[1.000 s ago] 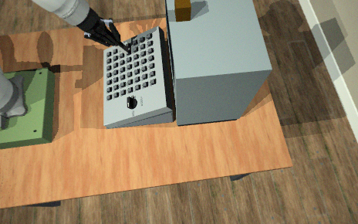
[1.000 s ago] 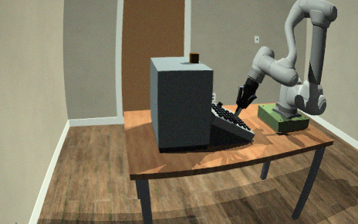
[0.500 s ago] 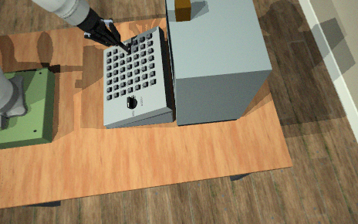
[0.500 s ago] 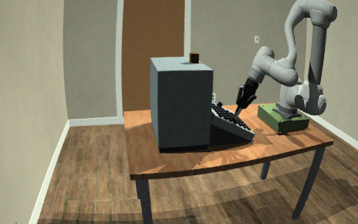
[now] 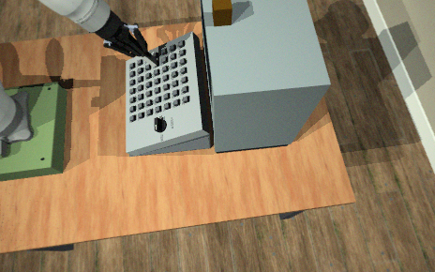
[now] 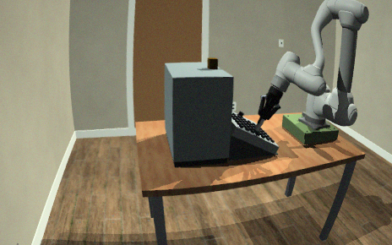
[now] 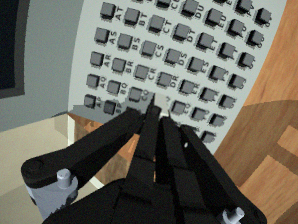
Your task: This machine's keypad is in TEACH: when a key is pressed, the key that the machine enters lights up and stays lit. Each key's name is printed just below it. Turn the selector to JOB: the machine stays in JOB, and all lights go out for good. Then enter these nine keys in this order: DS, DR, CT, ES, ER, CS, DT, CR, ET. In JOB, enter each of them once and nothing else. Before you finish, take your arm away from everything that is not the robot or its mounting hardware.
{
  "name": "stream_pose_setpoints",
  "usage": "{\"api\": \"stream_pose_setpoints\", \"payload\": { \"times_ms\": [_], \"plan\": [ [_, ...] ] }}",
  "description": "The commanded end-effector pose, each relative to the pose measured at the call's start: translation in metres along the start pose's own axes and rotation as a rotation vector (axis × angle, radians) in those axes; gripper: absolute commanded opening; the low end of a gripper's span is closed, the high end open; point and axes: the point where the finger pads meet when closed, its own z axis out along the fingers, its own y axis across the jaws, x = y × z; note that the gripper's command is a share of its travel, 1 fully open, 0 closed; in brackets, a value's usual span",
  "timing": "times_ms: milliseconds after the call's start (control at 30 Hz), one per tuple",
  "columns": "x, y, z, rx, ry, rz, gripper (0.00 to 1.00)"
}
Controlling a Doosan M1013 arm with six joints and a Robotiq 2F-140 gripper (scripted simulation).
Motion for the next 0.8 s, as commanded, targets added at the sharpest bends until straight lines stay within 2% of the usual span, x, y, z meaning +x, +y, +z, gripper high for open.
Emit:
{"api": "stream_pose_setpoints", "payload": {
  "times_ms": [0, 767],
  "plan": [
    [0.0, 0.0, 0.0016, 0.0, 0.0, 0.0, 0.0],
    [0.0, 0.0, 0.009, 0.0, 0.0, 0.0, 0.0]
  ]
}}
